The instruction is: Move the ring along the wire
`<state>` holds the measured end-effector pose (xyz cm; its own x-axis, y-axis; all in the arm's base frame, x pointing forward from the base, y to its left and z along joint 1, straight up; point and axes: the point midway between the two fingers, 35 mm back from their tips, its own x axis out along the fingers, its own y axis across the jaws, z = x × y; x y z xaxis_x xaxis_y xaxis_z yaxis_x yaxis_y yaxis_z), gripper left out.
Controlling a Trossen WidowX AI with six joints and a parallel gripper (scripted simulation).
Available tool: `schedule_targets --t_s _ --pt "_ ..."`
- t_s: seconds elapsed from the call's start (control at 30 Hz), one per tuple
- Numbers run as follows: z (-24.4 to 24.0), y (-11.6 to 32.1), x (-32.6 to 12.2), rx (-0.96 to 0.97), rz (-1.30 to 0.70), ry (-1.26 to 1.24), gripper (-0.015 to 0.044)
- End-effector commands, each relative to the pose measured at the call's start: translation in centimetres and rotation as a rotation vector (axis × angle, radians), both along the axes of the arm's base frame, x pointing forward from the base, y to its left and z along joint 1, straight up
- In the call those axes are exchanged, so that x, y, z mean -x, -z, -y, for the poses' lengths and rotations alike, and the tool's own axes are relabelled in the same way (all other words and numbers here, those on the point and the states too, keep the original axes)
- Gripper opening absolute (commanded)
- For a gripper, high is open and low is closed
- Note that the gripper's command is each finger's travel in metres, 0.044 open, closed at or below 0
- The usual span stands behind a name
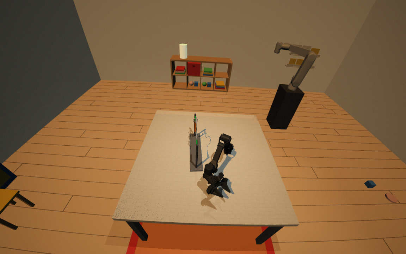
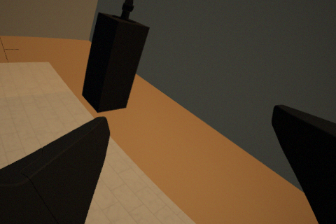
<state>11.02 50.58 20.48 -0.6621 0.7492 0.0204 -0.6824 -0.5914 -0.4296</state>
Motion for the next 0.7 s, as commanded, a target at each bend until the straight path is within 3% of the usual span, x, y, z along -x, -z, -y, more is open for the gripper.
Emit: schedule_targets --t_s 0.0,0.27,0.67 --pt "0.0 -0.1 0.0 -0.002 0.002 0.001 0.0374" --pt "0.1 -3.8 -1.8 -0.038 0.020 0.093 0.0164" --pt "2.2 -8.6 -9.0 0.077 -0.194 0.370 0.0160"
